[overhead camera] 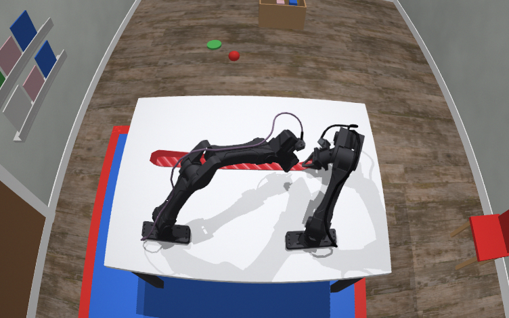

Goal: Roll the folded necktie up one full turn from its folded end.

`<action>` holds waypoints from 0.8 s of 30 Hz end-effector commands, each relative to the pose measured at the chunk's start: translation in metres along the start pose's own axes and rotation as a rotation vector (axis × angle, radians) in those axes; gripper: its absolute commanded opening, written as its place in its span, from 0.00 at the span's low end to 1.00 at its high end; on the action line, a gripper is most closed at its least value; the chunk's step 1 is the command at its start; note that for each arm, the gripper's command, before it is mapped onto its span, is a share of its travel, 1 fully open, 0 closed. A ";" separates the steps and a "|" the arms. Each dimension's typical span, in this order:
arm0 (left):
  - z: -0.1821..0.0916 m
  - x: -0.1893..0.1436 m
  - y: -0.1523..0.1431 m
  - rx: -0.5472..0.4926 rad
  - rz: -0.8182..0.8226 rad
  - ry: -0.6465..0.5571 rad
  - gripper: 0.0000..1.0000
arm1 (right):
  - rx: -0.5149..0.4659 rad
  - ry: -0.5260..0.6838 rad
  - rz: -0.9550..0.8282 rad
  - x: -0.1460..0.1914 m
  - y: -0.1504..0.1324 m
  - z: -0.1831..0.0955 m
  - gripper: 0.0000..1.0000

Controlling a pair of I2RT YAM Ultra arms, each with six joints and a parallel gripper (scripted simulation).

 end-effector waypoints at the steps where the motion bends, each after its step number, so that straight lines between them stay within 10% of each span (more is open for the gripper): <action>1: -0.024 0.015 0.019 -0.051 -0.015 0.021 0.09 | -0.024 -0.002 -0.022 0.002 0.003 -0.005 0.06; 14: -0.095 0.056 0.001 -0.148 -0.080 0.162 0.27 | -0.036 -0.107 -0.021 0.004 0.003 -0.005 0.06; 24: -0.203 0.120 -0.026 -0.297 -0.179 0.377 0.43 | -0.057 -0.283 -0.018 0.006 0.003 -0.004 0.06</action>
Point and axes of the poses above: on each arm, the point where the finger pads meet when closed, its own z axis out along the fingers, its own x axis across the jaws, y = z × x, the point moved 1 cm from there along -z, back along the fingers, and after that the axes turned 6 degrees about z, right-handed, at the moved point
